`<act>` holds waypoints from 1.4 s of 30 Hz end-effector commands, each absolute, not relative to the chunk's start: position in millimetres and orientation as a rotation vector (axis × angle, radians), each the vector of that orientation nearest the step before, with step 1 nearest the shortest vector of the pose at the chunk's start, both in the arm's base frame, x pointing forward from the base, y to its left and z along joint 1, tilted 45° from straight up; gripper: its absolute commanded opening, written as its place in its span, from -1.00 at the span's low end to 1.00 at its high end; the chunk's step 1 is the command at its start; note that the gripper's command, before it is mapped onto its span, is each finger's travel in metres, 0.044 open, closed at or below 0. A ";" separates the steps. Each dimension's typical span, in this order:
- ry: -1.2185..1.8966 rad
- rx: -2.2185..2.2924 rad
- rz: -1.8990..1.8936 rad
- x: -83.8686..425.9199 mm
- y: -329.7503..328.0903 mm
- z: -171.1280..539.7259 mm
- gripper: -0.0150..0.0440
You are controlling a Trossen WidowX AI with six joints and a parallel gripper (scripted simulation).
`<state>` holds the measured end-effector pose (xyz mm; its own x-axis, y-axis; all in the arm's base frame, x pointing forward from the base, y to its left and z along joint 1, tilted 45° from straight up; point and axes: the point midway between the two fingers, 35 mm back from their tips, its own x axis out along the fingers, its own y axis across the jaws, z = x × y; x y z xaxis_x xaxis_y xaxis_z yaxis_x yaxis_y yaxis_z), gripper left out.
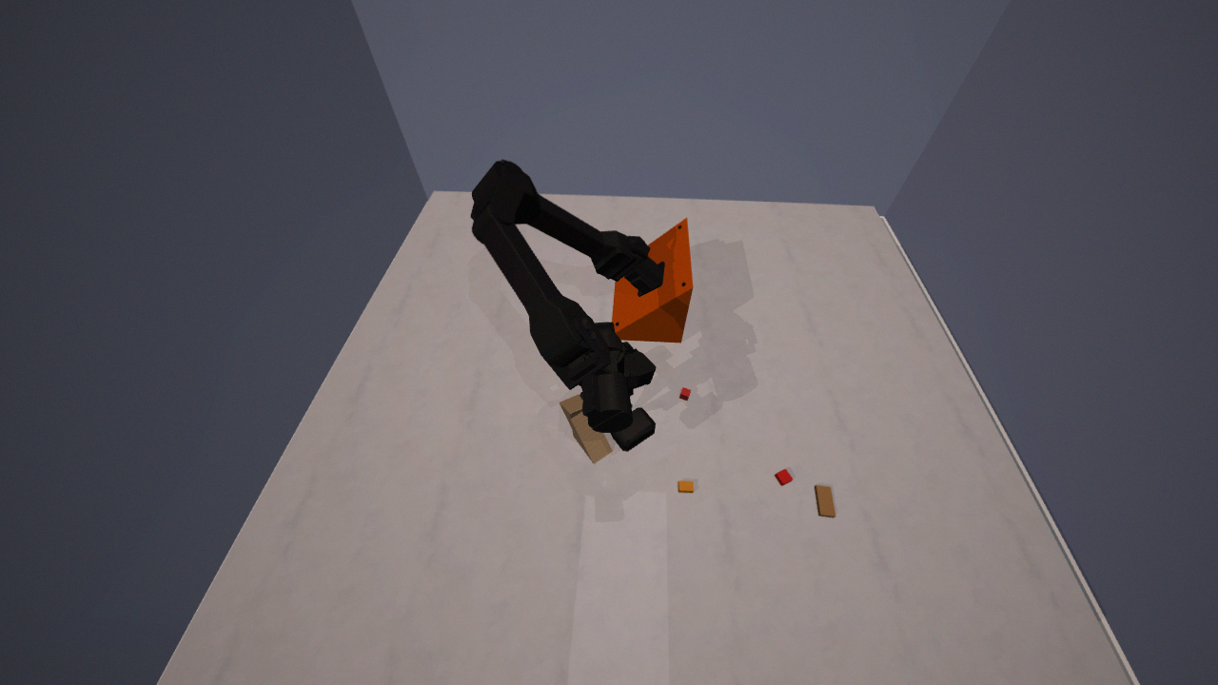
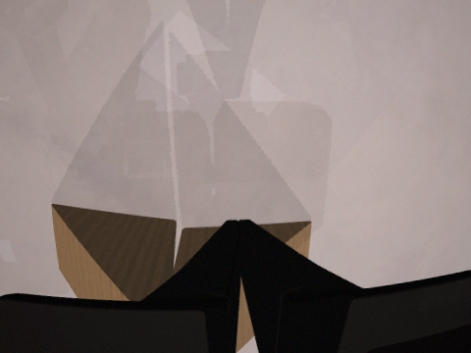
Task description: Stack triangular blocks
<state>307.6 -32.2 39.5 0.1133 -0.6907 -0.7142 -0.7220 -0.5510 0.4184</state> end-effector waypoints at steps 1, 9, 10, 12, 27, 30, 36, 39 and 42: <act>1.487 -2.319 1.473 306.0 -39.6 31.1 -0.49; 1.489 -2.320 1.472 306.1 -48.3 23.2 -0.49; 1.489 -2.320 1.472 306.1 -48.5 23.1 -0.49; 1.489 -2.320 1.472 306.1 -48.5 23.1 -0.49; 1.489 -2.320 1.470 323.0 -51.7 38.0 -0.49; 1.489 -2.320 1.469 328.7 -55.3 42.8 -0.49; 1.490 -2.321 1.468 339.8 -62.7 52.0 -0.49; 1.490 -2.321 1.468 345.4 -66.5 56.6 -0.49; 1.490 -2.322 1.467 351.1 -70.3 61.4 -0.49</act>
